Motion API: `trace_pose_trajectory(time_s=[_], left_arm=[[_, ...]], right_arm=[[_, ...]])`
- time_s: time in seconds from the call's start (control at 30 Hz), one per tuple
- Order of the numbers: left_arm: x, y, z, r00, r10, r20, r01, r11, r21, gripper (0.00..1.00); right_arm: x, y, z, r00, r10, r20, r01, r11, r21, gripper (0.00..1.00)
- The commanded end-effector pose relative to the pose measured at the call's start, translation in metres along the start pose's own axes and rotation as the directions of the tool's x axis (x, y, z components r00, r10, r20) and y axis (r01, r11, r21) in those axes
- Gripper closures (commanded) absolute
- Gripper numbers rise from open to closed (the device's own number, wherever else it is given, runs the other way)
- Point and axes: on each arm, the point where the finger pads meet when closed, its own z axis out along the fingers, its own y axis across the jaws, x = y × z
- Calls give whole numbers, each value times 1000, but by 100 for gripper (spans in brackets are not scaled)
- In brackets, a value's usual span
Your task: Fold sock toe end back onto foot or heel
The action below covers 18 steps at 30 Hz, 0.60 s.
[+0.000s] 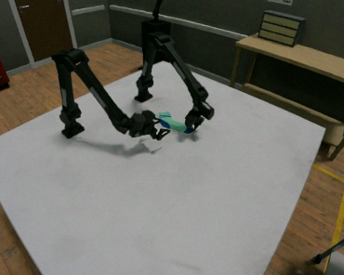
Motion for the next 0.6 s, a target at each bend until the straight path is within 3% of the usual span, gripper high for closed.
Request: trace_pose_trajectory(time_s=[0.0,0.47,0.5,0.57], left_arm=[[0,5,13,1000,12,3,-12,1000,1,67],[-1,9,12,1000,12,6,-12,1000,-7,67],[0,7,14,1000,12,4,-12,1000,-1,75],[0,7,14,1000,12,4,-12,1000,0,79]], right_arm=[[-16,-2,-2,999,-15,29,15,1000,7,0],[-16,-2,-2,999,-15,29,15,1000,7,0],[-16,-2,-2,999,-15,29,15,1000,7,0],[-16,-2,-2,999,-15,29,15,1000,7,0]])
